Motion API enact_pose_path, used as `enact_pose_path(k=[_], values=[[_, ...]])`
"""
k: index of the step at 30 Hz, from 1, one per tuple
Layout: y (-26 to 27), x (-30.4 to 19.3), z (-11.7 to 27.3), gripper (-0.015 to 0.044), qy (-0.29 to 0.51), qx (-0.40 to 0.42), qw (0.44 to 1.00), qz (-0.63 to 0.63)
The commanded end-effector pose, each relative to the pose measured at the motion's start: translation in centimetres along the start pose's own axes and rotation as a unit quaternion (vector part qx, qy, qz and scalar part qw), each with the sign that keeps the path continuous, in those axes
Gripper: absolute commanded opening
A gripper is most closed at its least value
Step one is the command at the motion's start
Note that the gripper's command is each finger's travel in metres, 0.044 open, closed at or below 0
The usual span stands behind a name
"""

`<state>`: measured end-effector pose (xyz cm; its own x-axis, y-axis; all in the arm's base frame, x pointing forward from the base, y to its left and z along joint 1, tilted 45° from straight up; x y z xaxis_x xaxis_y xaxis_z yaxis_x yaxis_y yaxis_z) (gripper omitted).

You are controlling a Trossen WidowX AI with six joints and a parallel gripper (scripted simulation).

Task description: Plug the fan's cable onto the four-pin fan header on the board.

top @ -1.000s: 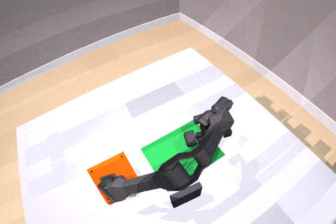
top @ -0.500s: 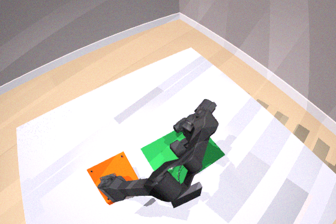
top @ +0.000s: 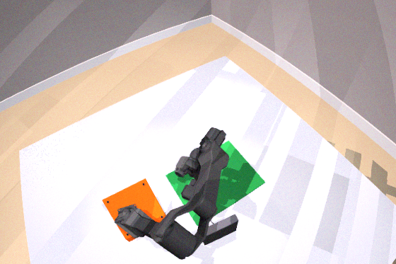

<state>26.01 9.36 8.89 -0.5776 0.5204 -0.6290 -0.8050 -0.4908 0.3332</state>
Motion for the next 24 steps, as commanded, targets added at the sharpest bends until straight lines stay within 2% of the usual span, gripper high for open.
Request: enact_pose_path(k=[1, 24], values=[[1.7, 1.12, -0.4, 0.0, -0.002, 0.0, 0.999, 0.053], [1.88, 1.79, -0.25, 0.0, -0.003, 0.0, 0.998, 0.056]])
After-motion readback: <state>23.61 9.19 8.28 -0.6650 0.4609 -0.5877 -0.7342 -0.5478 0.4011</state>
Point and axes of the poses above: the point midway between the two fingers, 35 mm back from their tips, its own z axis back along the fingers, its own y axis across the jaws, x = y × z, the point moved 8 cm from there along z, back along the fingers, and after that the axes turned 4 degrees about -z, right-handed, at the moved point
